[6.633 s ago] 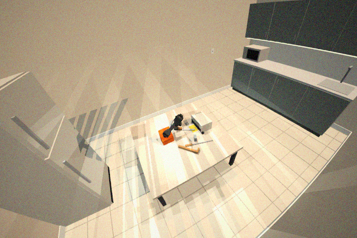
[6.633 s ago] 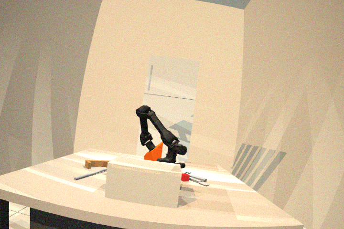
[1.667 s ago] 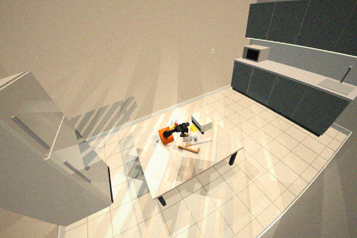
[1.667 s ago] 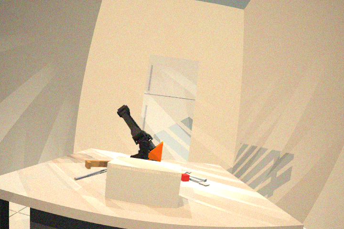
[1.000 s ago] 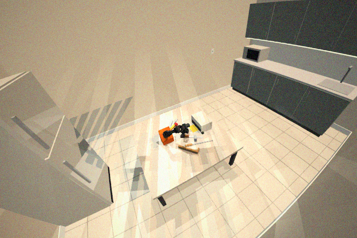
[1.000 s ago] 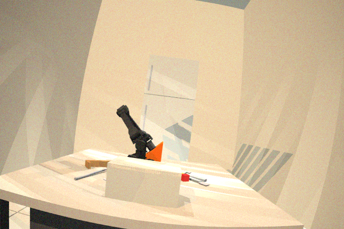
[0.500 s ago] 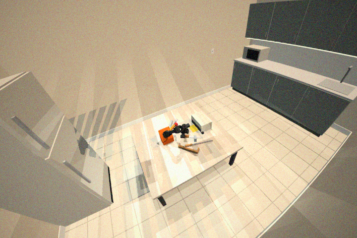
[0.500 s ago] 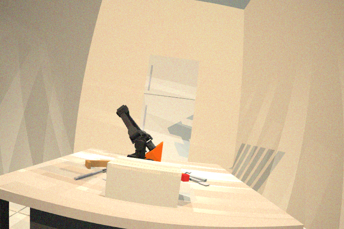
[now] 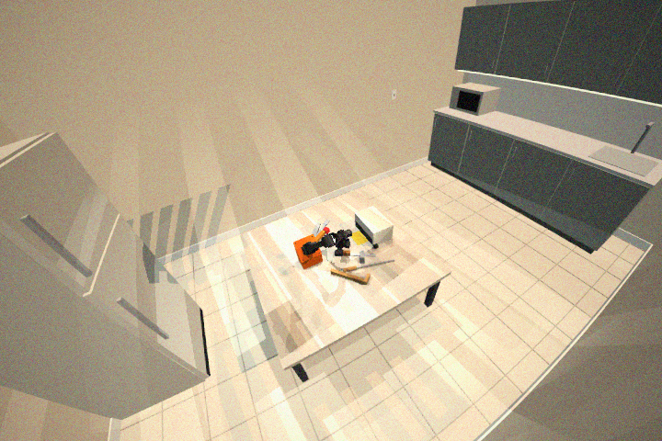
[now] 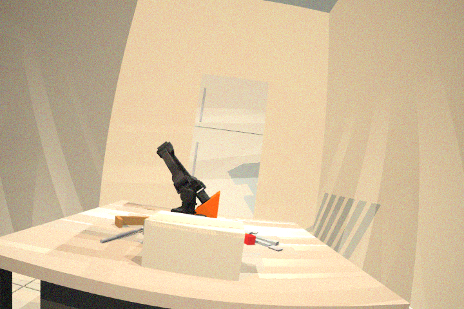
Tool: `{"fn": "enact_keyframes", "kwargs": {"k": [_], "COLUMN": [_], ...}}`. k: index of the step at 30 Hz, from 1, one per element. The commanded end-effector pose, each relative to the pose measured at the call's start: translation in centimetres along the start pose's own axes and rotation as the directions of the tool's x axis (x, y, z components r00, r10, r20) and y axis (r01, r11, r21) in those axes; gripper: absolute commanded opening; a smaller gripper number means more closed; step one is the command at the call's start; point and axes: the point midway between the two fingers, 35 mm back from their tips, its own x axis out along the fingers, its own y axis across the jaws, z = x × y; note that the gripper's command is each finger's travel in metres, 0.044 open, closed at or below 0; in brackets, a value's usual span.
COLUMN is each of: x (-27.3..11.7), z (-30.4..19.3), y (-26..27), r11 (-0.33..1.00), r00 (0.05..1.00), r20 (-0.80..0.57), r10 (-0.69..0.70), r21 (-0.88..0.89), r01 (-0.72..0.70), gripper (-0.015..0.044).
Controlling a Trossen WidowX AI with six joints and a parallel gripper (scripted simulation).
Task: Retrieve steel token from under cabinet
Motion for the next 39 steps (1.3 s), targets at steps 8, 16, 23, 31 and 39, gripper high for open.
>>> {"fn": "enact_keyframes", "kwargs": {"k": [8, 16, 23, 31, 39], "x": [0.0, 0.0, 0.0, 0.0, 0.0], "z": [0.3, 0.3, 0.3, 0.4, 0.3], "y": [-0.6, -0.9, -1.2, -1.5, -1.8], "r11": [1.000, 1.000, 1.000, 1.000, 1.000], "r00": [1.000, 1.000, 1.000, 1.000, 1.000], "r20": [0.005, 0.006, 0.006, 0.006, 0.006], "r10": [-0.006, -0.006, -0.006, -0.006, -0.007], "r21": [0.014, 0.014, 0.014, 0.014, 0.014], "r01": [0.006, 0.006, 0.006, 0.006, 0.006], "gripper": [0.0000, 0.0000, 0.0000, 0.0000, 0.0000]}}
